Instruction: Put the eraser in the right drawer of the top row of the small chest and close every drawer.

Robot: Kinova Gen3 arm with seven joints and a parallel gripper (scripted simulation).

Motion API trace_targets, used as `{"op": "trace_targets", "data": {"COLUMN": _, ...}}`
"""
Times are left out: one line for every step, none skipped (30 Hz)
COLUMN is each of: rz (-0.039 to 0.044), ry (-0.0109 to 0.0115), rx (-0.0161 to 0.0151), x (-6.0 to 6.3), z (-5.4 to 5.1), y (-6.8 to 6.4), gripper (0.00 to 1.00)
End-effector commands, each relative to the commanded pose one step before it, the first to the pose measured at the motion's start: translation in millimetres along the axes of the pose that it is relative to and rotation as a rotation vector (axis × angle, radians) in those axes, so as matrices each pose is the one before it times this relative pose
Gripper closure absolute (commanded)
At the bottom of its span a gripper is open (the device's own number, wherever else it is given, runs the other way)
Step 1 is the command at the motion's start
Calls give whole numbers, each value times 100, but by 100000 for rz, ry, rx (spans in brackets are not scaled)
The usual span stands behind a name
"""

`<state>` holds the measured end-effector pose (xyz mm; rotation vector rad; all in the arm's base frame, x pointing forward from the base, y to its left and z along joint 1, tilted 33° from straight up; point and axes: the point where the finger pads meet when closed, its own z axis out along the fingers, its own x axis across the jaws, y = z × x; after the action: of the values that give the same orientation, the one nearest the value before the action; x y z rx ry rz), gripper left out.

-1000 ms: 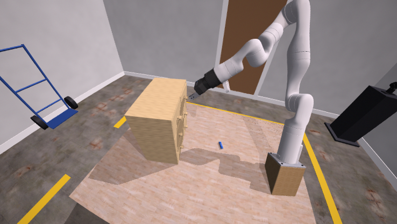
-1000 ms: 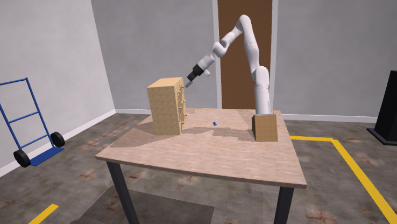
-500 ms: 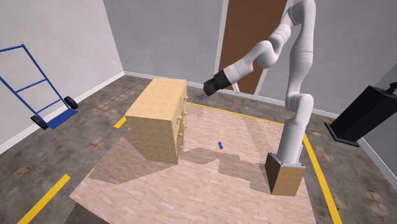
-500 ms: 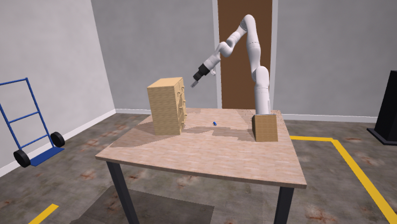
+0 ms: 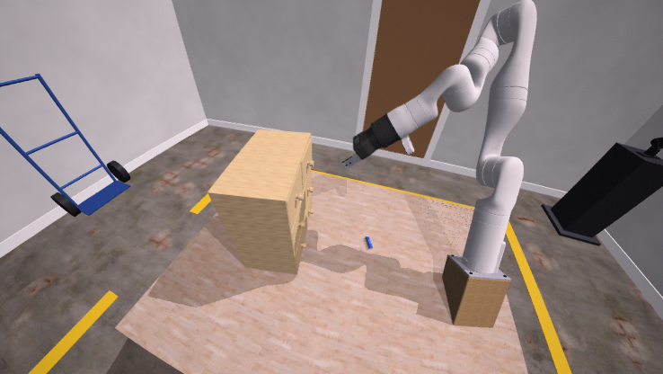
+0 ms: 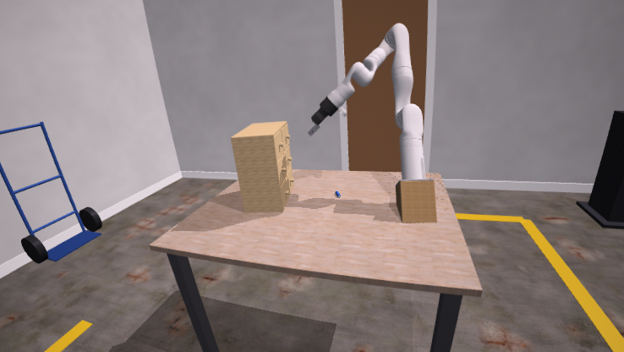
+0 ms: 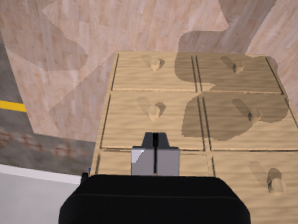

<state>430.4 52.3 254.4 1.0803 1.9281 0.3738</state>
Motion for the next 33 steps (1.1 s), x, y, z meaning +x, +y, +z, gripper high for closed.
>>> {"op": "trace_targets", "data": {"rz": 434, "ry": 48, "rx": -2386, "x": -167, "z": -1378, "y": 523, "gripper": 100}}
{"op": "trace_targets", "data": {"rz": 0, "ry": 0, "rx": 0, "x": 0, "z": -220, "y": -73, "gripper": 100}}
{"op": "trace_targets", "data": {"rz": 0, "ry": 0, "rx": -1, "x": 0, "z": -164, "y": -53, "gripper": 100}}
{"op": "trace_targets", "data": {"rz": 0, "ry": 1, "rx": 1, "x": 0, "z": -111, "y": -37, "gripper": 100}}
{"op": "trace_targets", "data": {"rz": 0, "ry": 0, "rx": 0, "x": 0, "z": 0, "y": 0, "gripper": 100}}
{"op": "trace_targets", "data": {"rz": 0, "ry": 0, "rx": 0, "x": 0, "z": 0, "y": 0, "gripper": 100}}
{"op": "trace_targets", "data": {"rz": -1, "ry": 1, "rx": 1, "x": 0, "z": -63, "y": -21, "gripper": 100}}
{"op": "trace_targets", "data": {"rz": 0, "ry": 0, "rx": 0, "x": 0, "z": -26, "y": -9, "gripper": 100}}
{"op": "trace_targets", "data": {"rz": 0, "ry": 0, "rx": 0, "x": 0, "z": -4, "y": -1, "gripper": 100}}
{"op": "trace_targets", "data": {"rz": 0, "ry": 0, "rx": 0, "x": 0, "z": 0, "y": 0, "gripper": 100}}
{"op": "trace_targets", "data": {"rz": 0, "ry": 0, "rx": 1, "x": 0, "z": 0, "y": 0, "gripper": 100}}
{"op": "trace_targets", "data": {"rz": 0, "ry": -1, "rx": 2, "x": 0, "z": 0, "y": 0, "gripper": 100}}
{"op": "trace_targets", "data": {"rz": 0, "ry": -1, "rx": 5, "x": 0, "z": -1, "y": 0, "gripper": 100}}
{"op": "trace_targets", "data": {"rz": 0, "ry": -2, "rx": 7, "x": 0, "z": -1, "y": 0, "gripper": 100}}
{"op": "trace_targets", "data": {"rz": 0, "ry": -2, "rx": 11, "x": -1, "z": -1, "y": 1, "gripper": 100}}
{"op": "trace_targets", "data": {"rz": 0, "ry": -3, "rx": 15, "x": -1, "z": -2, "y": 1, "gripper": 100}}
{"op": "trace_targets", "data": {"rz": 0, "ry": -4, "rx": 20, "x": -1, "z": -2, "y": 1, "gripper": 100}}
{"op": "trace_targets", "data": {"rz": 1, "ry": -5, "rx": 25, "x": -2, "z": -3, "y": 1, "gripper": 100}}
{"op": "trace_targets", "data": {"rz": 1, "ry": -6, "rx": 31, "x": -2, "z": -4, "y": 2, "gripper": 100}}
{"op": "trace_targets", "data": {"rz": 1, "ry": -7, "rx": 37, "x": -2, "z": -4, "y": 2, "gripper": 100}}
{"op": "trace_targets", "data": {"rz": 1, "ry": -9, "rx": 44, "x": -3, "z": -5, "y": 2, "gripper": 100}}
{"op": "trace_targets", "data": {"rz": 0, "ry": 0, "rx": 0, "x": 0, "z": 0, "y": 0, "gripper": 100}}
{"op": "trace_targets", "data": {"rz": 0, "ry": 0, "rx": 0, "x": 0, "z": 0, "y": 0, "gripper": 100}}
{"op": "trace_targets", "data": {"rz": 1, "ry": -10, "rx": 51, "x": -3, "z": -6, "y": 3, "gripper": 100}}
{"op": "trace_targets", "data": {"rz": 1, "ry": -11, "rx": 59, "x": -3, "z": -7, "y": 3, "gripper": 100}}
{"op": "trace_targets", "data": {"rz": 1, "ry": -12, "rx": 67, "x": -4, "z": -8, "y": 3, "gripper": 100}}
{"op": "trace_targets", "data": {"rz": 1, "ry": -13, "rx": 75, "x": -4, "z": -9, "y": 4, "gripper": 100}}
{"op": "trace_targets", "data": {"rz": 1, "ry": -14, "rx": 84, "x": -4, "z": -10, "y": 4, "gripper": 100}}
{"op": "trace_targets", "data": {"rz": 2, "ry": -15, "rx": 93, "x": -4, "z": -11, "y": 5, "gripper": 100}}
{"op": "trace_targets", "data": {"rz": 2, "ry": -15, "rx": 103, "x": -5, "z": -13, "y": 5, "gripper": 100}}
{"op": "trace_targets", "data": {"rz": 2, "ry": -16, "rx": 113, "x": -5, "z": -14, "y": 5, "gripper": 100}}
{"op": "trace_targets", "data": {"rz": 2, "ry": -16, "rx": 123, "x": -5, "z": -15, "y": 6, "gripper": 100}}
{"op": "trace_targets", "data": {"rz": 2, "ry": -16, "rx": 134, "x": -5, "z": -17, "y": 6, "gripper": 100}}
